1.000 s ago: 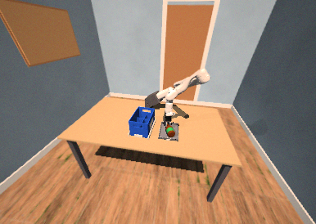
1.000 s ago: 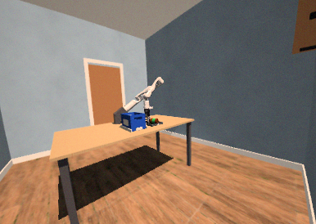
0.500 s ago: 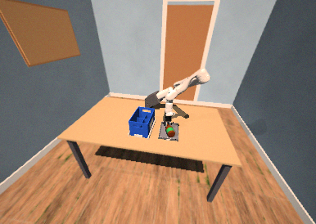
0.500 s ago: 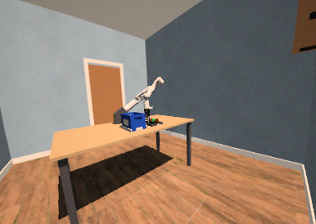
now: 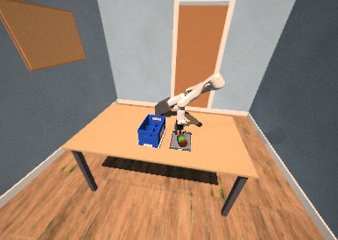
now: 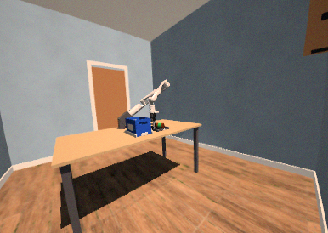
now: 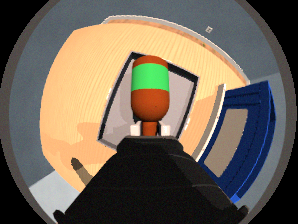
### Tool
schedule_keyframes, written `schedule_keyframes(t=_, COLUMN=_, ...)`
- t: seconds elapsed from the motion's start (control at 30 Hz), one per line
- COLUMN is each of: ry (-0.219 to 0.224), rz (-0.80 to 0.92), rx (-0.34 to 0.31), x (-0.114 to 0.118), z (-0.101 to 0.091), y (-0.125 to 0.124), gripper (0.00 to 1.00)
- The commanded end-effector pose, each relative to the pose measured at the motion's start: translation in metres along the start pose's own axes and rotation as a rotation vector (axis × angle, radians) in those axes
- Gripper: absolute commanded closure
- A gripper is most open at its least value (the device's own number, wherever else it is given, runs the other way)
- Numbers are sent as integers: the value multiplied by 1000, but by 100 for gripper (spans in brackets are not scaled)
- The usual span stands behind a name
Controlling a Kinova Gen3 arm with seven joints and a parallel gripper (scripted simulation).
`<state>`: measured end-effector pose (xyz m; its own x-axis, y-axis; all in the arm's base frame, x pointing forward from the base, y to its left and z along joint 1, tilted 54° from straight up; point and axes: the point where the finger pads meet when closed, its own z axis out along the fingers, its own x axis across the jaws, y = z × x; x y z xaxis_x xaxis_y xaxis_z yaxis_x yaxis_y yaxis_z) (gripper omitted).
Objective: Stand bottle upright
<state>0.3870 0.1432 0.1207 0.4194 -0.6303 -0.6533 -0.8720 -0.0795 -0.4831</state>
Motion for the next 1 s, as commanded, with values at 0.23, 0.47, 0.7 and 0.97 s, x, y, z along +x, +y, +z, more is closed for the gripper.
schedule_keyframes(t=0.23, ry=2, rz=0, rx=2, x=1, z=-5, y=-1, gripper=100)
schedule_keyframes(t=0.47, ry=2, rz=0, rx=2, x=1, z=-8, y=-1, gripper=100)
schedule_keyframes(t=0.7, ry=2, rz=0, rx=2, x=1, z=-14, y=-1, gripper=100)
schedule_keyframes(t=0.97, ry=2, rz=0, rx=2, x=1, z=-22, y=-1, gripper=100)
